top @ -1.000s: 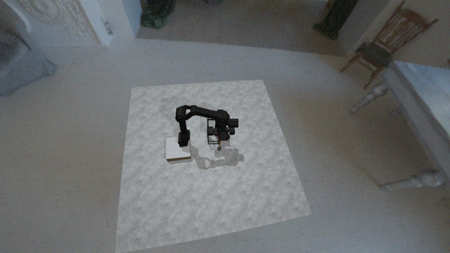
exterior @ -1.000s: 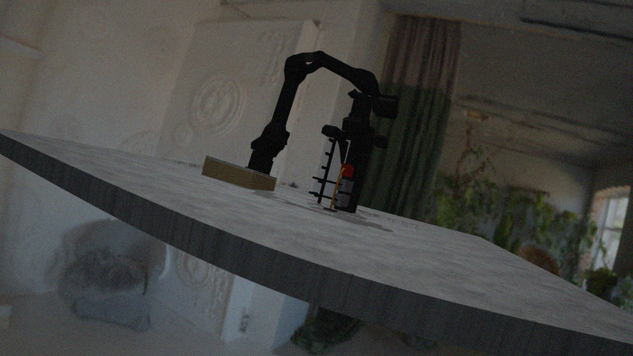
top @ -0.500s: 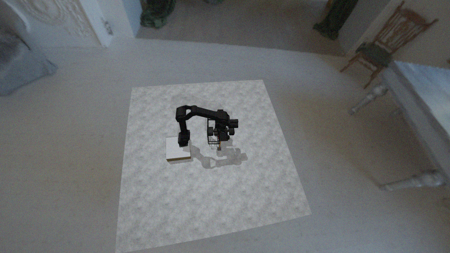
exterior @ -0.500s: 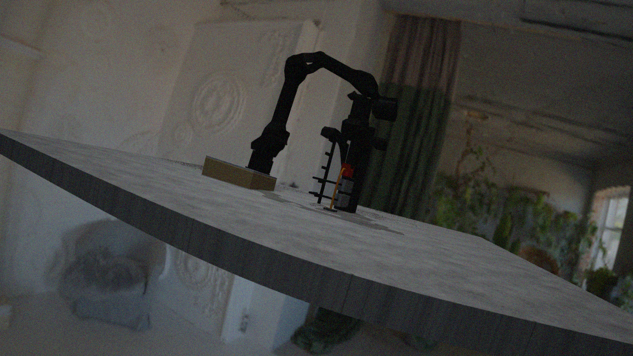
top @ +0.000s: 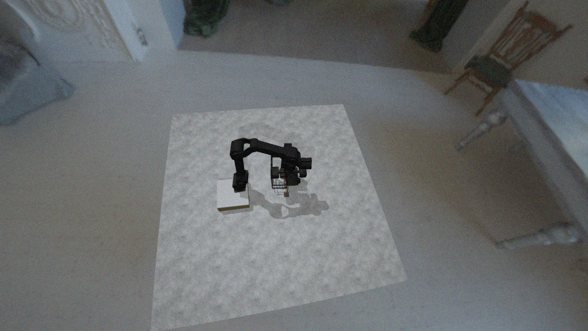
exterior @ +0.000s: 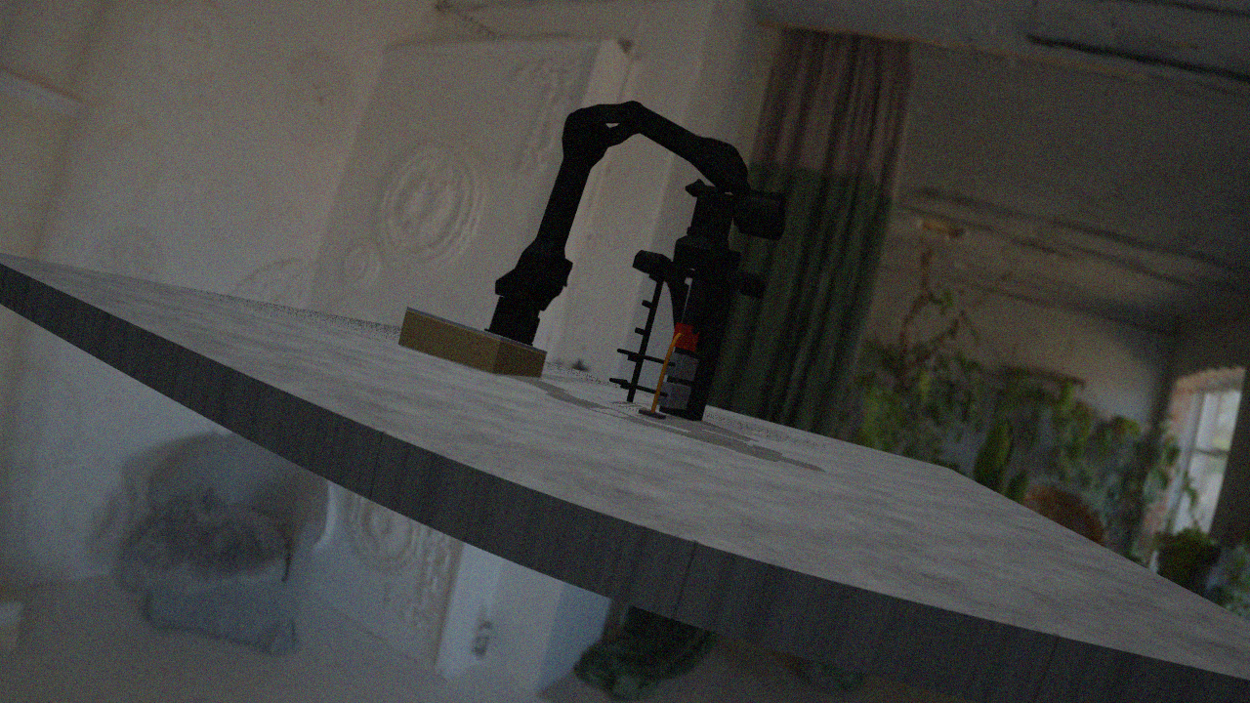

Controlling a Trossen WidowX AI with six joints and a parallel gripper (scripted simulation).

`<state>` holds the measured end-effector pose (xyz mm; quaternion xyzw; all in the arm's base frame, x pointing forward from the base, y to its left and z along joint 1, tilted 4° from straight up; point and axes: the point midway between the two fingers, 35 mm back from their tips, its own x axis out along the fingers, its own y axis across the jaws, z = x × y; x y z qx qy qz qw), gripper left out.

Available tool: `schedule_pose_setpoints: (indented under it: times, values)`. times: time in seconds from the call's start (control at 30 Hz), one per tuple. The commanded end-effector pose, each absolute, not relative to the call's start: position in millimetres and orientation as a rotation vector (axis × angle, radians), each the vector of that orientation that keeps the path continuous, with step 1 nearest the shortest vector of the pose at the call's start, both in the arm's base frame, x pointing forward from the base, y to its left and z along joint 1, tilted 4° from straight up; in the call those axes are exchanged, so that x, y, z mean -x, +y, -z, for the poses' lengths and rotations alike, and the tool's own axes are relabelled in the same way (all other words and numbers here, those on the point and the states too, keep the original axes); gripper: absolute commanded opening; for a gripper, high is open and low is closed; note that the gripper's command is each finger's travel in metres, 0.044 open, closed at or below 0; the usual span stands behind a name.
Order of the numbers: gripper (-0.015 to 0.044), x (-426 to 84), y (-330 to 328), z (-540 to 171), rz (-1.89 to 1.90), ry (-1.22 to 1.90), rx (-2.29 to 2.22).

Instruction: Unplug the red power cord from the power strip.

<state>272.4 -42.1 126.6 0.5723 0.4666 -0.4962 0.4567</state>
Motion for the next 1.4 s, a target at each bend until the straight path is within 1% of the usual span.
schedule_pose_setpoints:
  times: [0.0,0.7,0.87,1.13,1.23,1.27,1.37]
  values:
    - [0.0,-271.1,-59.1,-127.3,1.249,1.116,-1.392]
    - [0.0,-263.5,-92.6,-127.9,1.255,1.112,-1.39]
    - [0.0131,-265.1,-79.9,-125.3,1.256,1.112,-1.392]
    - [0.0341,-265.1,-79.9,-125.3,1.256,1.112,-1.392]
    - [0.042,-264.2,-91.1,-127.1,1.257,1.111,-1.391]
    - [0.044,-263.4,-97.9,-128.2,1.257,1.111,-1.39]
    - [0.044,-258.6,-124.6,-132.3,1.259,1.109,-1.388]
